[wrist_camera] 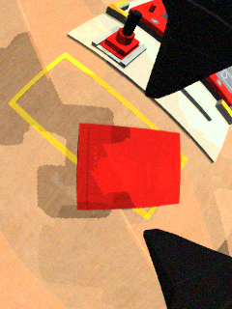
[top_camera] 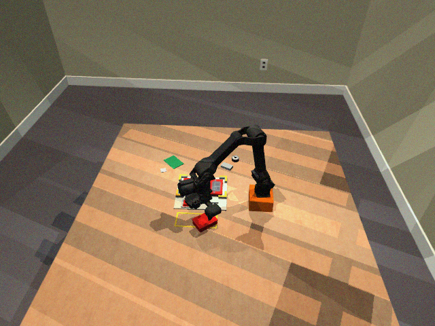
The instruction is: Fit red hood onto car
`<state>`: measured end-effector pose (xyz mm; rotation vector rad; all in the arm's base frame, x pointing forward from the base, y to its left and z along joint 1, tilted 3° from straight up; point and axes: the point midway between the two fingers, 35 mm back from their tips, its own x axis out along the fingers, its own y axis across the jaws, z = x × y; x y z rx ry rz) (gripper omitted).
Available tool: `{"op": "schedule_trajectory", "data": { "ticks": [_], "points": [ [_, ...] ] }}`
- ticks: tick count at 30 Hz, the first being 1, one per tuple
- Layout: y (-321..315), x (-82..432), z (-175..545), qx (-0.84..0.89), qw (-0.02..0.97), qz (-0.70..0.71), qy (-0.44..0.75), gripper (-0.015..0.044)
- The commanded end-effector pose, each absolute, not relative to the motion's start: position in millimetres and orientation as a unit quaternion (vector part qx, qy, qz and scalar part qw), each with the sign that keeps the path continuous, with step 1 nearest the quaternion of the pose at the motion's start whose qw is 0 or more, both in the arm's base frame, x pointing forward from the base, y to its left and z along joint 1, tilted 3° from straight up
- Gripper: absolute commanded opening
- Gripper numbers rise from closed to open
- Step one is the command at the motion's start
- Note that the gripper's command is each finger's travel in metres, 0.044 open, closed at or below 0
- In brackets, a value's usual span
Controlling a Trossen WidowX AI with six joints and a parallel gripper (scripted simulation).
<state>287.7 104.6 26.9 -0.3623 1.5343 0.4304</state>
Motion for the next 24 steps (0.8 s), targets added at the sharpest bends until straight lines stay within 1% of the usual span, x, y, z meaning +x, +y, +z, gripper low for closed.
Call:
{"op": "schedule_trajectory", "data": {
  "ticks": [1,24],
  "points": [
    [105.2,286.4,21.1,-0.160,0.683,0.193,0.686,0.0440],
    [107.0,284.4,-0.8,-0.160,0.683,0.193,0.686,0.0440]
  ]
}}
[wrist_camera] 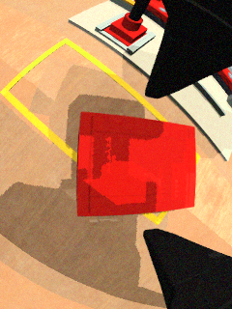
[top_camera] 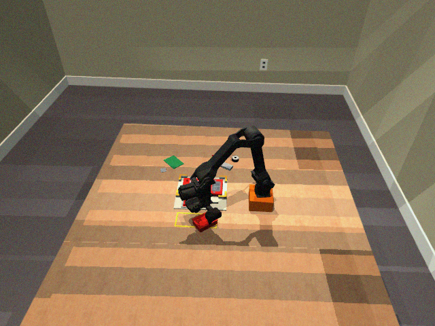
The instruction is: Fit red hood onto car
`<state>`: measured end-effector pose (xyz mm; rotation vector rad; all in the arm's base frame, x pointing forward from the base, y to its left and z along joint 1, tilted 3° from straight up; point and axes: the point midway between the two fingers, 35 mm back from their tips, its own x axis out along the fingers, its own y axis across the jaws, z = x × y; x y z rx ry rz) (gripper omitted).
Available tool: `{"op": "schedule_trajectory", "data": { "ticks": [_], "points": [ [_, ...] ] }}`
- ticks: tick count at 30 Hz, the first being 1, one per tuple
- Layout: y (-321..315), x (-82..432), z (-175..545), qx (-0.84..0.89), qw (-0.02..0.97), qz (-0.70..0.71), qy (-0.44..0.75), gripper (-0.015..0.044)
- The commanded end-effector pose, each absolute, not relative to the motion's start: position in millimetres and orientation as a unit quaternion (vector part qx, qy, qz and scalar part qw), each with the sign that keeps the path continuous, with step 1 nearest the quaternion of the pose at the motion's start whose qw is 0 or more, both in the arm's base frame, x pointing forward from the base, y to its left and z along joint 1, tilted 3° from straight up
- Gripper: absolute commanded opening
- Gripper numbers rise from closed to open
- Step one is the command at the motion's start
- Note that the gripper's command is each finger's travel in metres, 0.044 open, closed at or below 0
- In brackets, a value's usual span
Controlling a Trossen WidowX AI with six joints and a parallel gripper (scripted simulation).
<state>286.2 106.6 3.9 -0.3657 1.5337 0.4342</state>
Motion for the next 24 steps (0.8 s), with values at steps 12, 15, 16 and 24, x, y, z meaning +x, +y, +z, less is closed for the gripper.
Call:
{"op": "schedule_trajectory", "data": {
  "ticks": [12,15,16,24],
  "points": [
    [107.4,283.2,-8.2,-0.160,0.683,0.193,0.686,0.0440],
    [107.5,283.3,-9.4,-0.160,0.683,0.193,0.686,0.0440],
    [107.5,283.3,-9.9,-0.160,0.683,0.193,0.686,0.0440],
    [107.7,283.2,-13.9,-0.160,0.683,0.193,0.686,0.0440]
  ]
}}
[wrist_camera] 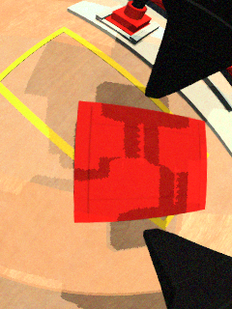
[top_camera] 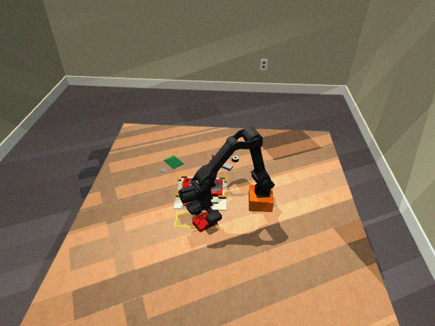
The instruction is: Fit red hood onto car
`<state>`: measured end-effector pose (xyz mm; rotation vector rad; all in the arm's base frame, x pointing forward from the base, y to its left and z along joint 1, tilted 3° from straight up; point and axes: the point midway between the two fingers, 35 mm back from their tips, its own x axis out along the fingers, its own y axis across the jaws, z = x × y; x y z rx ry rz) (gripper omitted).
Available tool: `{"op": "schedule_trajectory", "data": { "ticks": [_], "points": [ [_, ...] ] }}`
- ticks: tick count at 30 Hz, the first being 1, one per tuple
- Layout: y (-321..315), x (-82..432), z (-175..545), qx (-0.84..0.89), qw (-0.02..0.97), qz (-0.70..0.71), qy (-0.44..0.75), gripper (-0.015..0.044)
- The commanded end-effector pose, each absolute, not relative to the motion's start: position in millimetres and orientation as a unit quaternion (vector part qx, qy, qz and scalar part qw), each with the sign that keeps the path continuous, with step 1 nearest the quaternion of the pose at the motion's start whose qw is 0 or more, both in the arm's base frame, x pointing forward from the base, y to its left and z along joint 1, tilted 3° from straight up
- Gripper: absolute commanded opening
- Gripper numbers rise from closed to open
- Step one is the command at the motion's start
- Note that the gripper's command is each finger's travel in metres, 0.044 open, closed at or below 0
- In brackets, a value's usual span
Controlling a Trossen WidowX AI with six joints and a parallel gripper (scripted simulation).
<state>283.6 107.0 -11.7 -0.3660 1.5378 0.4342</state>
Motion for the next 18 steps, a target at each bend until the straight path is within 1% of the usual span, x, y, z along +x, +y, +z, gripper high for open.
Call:
{"op": "schedule_trajectory", "data": {
  "ticks": [1,18],
  "points": [
    [107.7,283.2,-14.4,-0.160,0.683,0.193,0.686,0.0440],
    [108.1,283.0,-22.7,-0.160,0.683,0.194,0.686,0.0440]
  ]
}}
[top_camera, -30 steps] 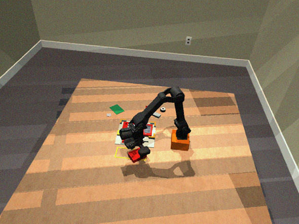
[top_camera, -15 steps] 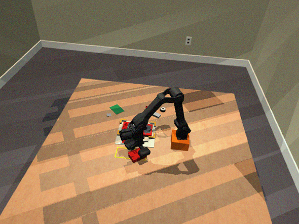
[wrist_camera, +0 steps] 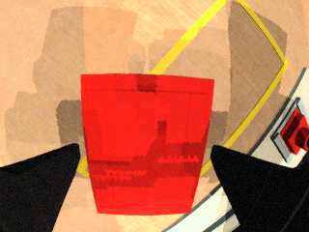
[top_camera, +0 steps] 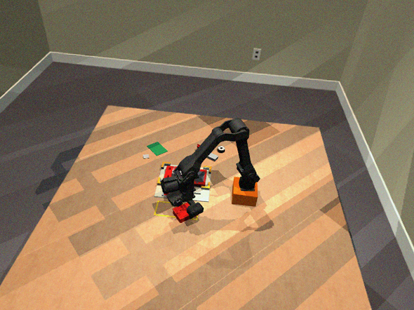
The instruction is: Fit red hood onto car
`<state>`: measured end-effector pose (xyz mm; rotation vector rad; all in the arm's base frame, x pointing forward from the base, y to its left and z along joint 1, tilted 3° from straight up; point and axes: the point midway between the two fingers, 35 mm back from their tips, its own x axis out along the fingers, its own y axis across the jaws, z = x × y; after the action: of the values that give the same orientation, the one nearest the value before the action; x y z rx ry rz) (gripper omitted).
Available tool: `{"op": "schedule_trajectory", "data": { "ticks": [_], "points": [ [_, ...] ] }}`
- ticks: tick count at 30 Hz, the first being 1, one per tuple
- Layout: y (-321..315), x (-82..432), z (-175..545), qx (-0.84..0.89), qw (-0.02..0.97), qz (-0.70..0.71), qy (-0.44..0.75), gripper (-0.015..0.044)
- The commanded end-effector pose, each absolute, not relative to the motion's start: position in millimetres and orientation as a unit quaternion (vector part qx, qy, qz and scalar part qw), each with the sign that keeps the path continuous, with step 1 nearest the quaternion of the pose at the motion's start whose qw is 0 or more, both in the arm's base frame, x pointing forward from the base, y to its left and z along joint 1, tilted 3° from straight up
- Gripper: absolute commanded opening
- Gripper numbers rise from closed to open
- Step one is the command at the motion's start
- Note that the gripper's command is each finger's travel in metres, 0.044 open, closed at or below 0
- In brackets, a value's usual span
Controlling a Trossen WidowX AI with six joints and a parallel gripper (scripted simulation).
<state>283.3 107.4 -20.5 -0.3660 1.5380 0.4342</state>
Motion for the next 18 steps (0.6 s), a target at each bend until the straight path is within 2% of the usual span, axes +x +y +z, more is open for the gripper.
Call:
{"op": "schedule_trajectory", "data": {
  "ticks": [1,9,13,18],
  "points": [
    [108.1,283.0,-23.2,-0.160,0.683,0.194,0.686,0.0440],
    [108.2,282.8,-27.1,-0.160,0.683,0.194,0.686,0.0440],
    [107.5,283.2,-24.9,-0.163,0.682,0.194,0.686,0.0335],
    [107.5,283.2,-24.9,-0.163,0.682,0.194,0.686,0.0302]
  ]
}}
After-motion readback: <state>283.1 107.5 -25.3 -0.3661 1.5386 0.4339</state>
